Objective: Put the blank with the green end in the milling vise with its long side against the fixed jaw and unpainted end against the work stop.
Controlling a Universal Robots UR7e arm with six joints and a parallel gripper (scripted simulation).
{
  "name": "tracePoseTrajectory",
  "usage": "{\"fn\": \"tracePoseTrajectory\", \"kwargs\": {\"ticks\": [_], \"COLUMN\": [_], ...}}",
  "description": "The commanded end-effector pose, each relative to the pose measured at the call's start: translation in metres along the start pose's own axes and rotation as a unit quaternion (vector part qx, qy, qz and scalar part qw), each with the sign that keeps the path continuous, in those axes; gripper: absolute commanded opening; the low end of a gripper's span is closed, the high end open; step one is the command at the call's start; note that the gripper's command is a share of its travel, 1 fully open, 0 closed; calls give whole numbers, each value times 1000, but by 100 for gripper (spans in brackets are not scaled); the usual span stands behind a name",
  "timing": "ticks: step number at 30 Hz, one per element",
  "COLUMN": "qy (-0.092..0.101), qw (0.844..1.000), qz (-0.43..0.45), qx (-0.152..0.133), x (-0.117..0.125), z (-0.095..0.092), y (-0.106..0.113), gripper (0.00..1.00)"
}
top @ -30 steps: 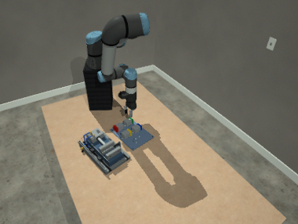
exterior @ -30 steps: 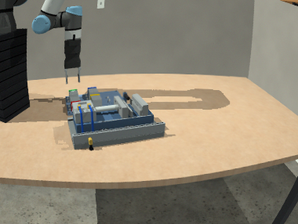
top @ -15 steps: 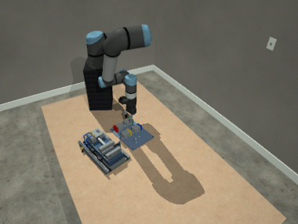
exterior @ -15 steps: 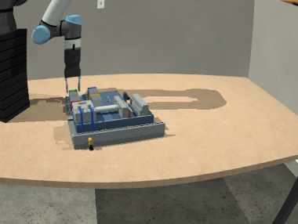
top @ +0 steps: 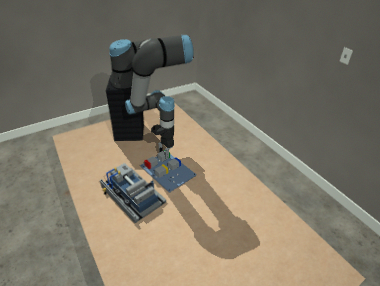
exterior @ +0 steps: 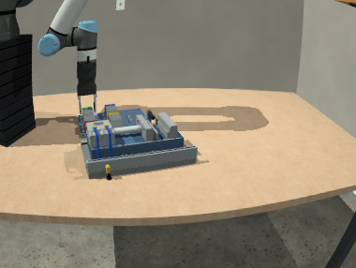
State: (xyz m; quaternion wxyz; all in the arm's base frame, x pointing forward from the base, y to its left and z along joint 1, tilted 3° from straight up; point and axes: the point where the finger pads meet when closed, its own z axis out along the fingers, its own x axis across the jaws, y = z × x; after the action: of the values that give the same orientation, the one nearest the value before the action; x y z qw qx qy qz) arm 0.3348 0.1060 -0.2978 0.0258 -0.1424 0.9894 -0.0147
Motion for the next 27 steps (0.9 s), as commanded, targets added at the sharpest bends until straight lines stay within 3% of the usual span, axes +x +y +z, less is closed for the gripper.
{"fn": "tracePoseTrajectory", "kwargs": {"ticks": [1, 27], "qy": [-1, -1], "qw": [1000, 1000], "qz": [0, 0], "qx": [0, 0], "x": [0, 0], "z": [1, -9], "y": [0, 0], "gripper": [100, 100]}}
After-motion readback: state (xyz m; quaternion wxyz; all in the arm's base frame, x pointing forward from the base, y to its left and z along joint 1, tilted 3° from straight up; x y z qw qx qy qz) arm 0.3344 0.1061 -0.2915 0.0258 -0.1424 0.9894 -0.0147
